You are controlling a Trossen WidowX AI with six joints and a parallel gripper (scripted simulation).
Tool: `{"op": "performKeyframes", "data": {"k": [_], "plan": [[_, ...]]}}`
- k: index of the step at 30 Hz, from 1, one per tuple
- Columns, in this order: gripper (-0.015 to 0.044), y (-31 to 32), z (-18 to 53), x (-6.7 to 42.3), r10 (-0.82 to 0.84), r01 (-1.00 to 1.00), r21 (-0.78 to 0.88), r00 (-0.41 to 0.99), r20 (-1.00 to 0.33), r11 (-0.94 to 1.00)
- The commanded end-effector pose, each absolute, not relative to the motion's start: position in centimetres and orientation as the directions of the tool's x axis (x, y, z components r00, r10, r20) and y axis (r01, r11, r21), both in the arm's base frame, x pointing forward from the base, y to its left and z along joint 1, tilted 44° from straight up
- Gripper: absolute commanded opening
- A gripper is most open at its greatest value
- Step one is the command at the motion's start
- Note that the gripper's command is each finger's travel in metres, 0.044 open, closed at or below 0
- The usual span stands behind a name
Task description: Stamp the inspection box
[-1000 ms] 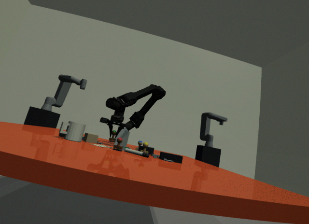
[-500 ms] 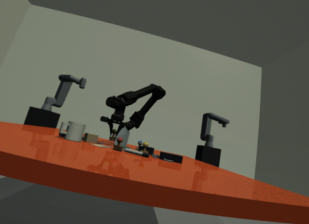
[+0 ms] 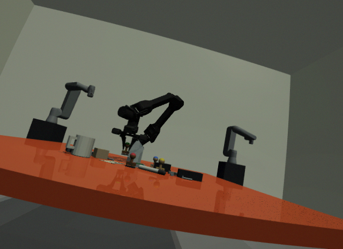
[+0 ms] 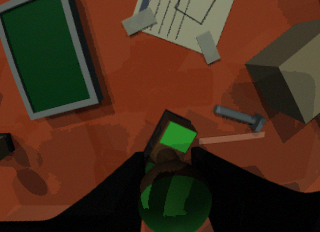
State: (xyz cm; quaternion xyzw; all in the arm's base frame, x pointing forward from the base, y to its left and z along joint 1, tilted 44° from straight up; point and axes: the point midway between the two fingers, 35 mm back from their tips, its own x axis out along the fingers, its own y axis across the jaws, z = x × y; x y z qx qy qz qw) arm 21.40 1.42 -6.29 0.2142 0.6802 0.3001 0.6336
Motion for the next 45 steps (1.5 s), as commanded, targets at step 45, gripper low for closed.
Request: {"op": "performKeyframes", "data": {"k": [45], "plan": [[0.0,-0.2,-4.4,21.6,0.668,-0.096,0.675,-0.103,-0.737,0.731]]}}
